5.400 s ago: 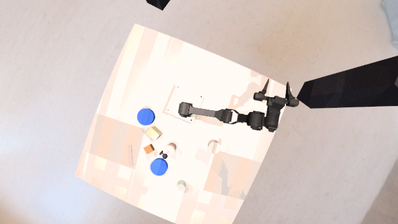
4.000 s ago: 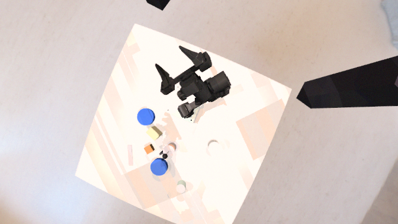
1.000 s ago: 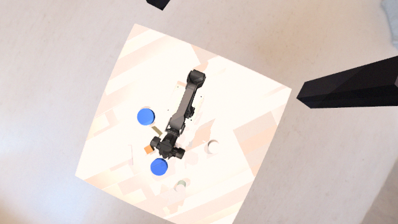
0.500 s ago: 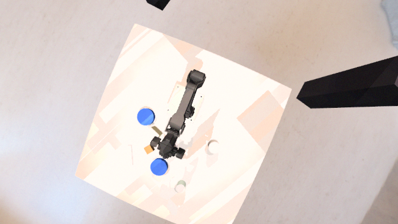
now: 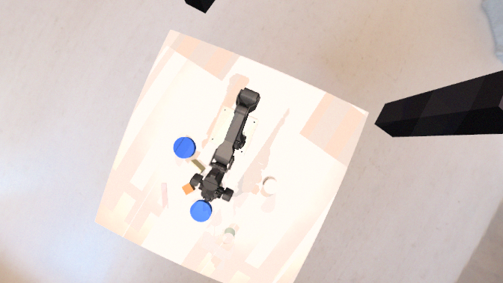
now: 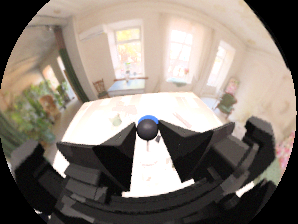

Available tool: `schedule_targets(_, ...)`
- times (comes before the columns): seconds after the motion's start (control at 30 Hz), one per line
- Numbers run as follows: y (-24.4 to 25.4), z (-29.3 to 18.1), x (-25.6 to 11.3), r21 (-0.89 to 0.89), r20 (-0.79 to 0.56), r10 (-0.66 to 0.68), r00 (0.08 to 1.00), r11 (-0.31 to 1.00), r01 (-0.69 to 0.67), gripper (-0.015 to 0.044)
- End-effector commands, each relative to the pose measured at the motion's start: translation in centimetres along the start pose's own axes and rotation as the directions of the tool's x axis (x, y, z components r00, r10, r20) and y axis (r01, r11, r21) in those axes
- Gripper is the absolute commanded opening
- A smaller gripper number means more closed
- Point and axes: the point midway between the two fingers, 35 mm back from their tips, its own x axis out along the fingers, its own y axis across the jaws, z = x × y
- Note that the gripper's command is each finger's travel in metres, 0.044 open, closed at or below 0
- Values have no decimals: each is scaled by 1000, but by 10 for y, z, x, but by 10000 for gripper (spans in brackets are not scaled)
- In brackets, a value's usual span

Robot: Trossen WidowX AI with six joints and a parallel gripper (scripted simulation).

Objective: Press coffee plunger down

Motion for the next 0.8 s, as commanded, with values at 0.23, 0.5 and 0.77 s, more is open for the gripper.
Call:
schedule_targets(0.23,0,-31,17,-5,-50,3,999,1000,-3,129)
schedule_targets(0.5,0,-42,24,-5,-50,3,999,1000,-3,129)
schedule_targets(0.77,0,-53,32,-5,-50,3,999,1000,-3,129)
